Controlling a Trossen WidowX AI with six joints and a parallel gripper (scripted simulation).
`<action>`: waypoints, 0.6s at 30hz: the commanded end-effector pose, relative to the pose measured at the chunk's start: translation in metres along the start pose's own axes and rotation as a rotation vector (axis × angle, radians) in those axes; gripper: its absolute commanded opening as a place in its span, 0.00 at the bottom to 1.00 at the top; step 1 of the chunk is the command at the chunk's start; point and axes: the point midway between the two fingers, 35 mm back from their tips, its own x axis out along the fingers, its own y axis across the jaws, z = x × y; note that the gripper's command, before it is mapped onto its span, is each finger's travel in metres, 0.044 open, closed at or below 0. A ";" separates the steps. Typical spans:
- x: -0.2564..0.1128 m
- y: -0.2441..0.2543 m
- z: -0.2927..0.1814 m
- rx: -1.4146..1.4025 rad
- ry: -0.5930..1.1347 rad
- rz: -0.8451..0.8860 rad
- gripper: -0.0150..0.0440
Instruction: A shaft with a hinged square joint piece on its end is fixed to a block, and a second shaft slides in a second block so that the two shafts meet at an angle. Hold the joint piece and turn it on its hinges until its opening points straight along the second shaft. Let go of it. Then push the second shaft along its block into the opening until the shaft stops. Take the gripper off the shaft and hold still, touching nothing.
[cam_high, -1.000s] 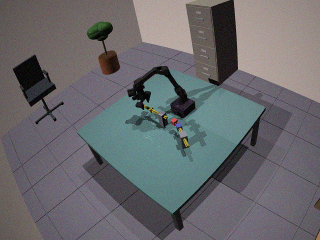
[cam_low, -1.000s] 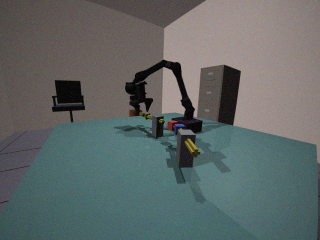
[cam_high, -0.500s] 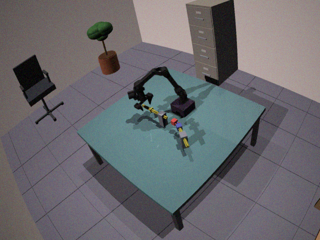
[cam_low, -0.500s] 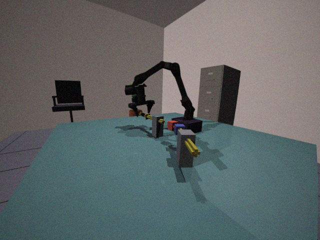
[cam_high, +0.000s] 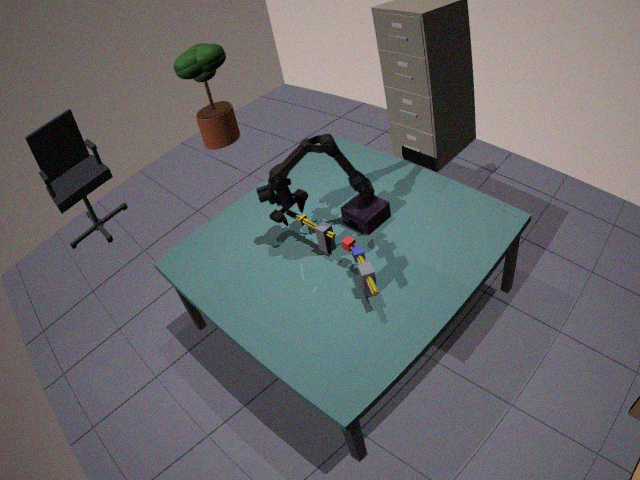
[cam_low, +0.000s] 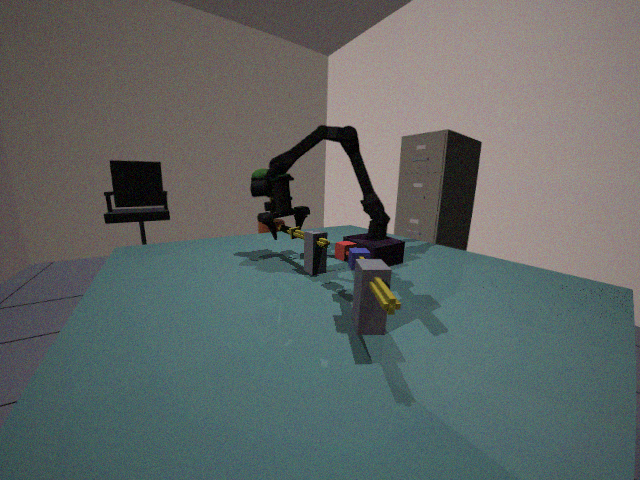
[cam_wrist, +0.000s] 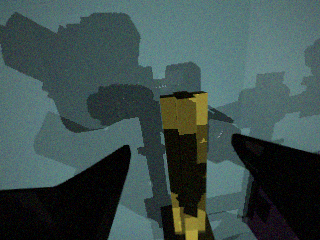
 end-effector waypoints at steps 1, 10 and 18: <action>0.004 -0.001 0.000 0.005 -0.003 -0.005 1.00; 0.004 -0.001 0.000 0.005 -0.003 -0.005 0.60; 0.004 -0.001 0.000 0.005 -0.003 -0.005 0.43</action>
